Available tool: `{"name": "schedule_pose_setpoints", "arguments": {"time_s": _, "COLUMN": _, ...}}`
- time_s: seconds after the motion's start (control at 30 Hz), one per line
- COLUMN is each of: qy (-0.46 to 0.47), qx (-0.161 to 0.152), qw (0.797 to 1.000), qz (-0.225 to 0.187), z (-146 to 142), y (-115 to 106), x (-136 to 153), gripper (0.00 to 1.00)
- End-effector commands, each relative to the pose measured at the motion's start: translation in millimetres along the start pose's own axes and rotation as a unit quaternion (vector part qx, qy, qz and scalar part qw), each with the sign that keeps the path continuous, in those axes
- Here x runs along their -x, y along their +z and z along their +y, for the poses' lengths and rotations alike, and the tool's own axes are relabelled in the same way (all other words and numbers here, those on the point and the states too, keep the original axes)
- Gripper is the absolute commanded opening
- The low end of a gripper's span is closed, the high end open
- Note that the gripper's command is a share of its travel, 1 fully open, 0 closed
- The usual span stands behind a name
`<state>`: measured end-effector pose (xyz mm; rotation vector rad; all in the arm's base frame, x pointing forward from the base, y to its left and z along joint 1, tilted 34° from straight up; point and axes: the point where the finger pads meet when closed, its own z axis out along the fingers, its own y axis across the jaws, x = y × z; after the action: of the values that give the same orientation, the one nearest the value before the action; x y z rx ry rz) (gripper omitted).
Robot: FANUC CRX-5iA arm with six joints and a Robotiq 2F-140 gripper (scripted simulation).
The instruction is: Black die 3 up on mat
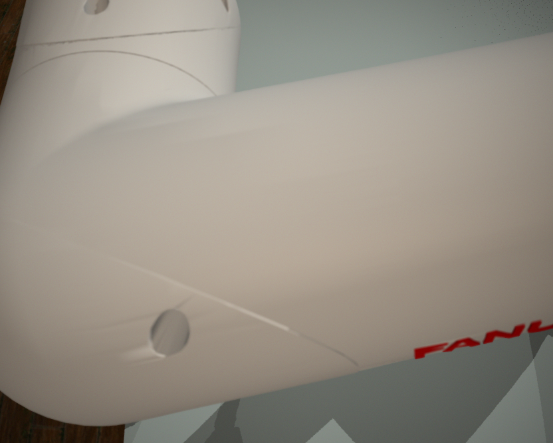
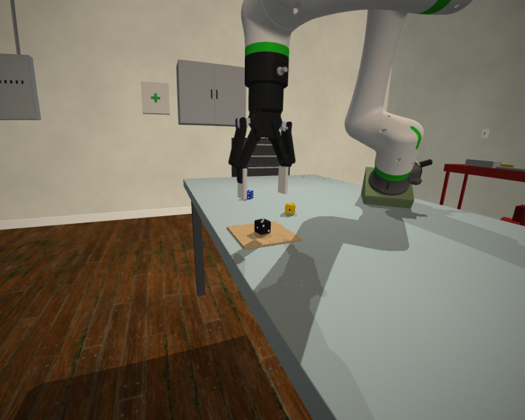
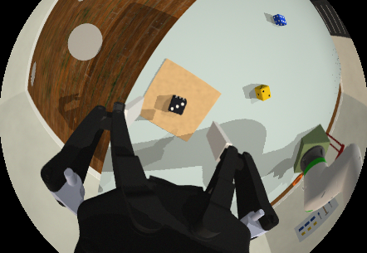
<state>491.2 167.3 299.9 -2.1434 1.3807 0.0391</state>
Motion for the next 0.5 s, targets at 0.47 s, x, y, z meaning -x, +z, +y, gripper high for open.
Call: {"name": "schedule_pose_setpoints", "arguments": {"time_s": 0.47, "qy": 0.0, "qx": 0.0, "qw": 1.0, "qz": 0.001, "z": -0.1, "y": -1.7, "x": 0.2, "gripper": 1.0}}
